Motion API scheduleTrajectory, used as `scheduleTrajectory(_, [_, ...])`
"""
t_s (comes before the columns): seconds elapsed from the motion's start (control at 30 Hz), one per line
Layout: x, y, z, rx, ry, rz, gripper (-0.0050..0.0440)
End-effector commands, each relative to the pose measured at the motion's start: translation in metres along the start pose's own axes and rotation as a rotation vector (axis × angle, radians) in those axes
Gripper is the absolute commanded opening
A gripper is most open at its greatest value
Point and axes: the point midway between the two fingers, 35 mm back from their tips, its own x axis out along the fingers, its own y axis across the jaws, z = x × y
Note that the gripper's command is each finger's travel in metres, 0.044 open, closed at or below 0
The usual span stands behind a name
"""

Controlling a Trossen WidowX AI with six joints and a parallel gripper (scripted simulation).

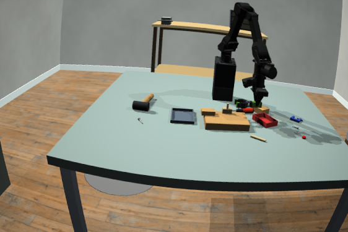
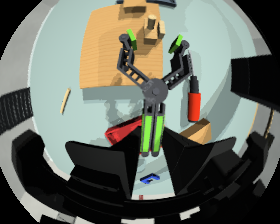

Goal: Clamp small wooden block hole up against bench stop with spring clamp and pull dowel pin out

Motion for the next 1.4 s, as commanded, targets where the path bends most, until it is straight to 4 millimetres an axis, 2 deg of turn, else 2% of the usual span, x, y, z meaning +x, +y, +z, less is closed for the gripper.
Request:
scheduleTrajectory(0.0, [0.007, -0.002, 0.001, 0.002, -0.01, -0.009, 0.0])
scheduleTrajectory(1.37, [0.033, -0.005, 0.001, 0.002, -0.01, -0.008, 0.0])
